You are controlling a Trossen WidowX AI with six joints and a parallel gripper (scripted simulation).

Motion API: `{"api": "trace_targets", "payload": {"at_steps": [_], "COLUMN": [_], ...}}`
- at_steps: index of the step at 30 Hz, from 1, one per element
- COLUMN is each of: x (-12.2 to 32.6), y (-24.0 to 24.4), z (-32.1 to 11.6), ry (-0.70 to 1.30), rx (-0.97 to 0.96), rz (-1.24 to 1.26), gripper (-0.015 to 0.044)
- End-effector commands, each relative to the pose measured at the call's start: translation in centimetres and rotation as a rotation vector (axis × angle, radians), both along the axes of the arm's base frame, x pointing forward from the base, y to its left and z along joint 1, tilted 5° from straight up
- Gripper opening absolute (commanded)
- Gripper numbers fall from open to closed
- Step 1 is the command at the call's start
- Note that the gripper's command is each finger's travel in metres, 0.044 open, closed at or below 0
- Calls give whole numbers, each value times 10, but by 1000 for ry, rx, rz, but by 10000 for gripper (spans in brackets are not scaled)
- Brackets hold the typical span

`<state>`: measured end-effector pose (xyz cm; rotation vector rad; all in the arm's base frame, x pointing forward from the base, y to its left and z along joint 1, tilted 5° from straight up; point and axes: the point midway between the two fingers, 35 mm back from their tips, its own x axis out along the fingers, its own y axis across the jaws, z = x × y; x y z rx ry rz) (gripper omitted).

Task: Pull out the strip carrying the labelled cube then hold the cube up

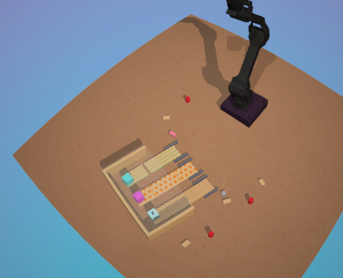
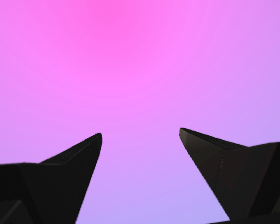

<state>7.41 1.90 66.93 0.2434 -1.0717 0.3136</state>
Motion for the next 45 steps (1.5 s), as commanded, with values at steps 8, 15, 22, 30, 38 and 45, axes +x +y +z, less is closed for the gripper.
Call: {"api": "trace_targets", "payload": {"at_steps": [8, 15, 22, 30, 38, 45], "x": [90, 164, 217, 237, 221, 221], "y": [-20, -38, -52, -64, -70, -70], "z": [-57, -137, -240, -372, -468, -468], "ry": [291, 597, 937, 1344, 1653, 1653], "rx": [39, 44, 6, -96, -217, -217], "rz": [-101, -204, -310, -417, -475, -475], "gripper": [400, 400, 400, 400, 400, 400]}}
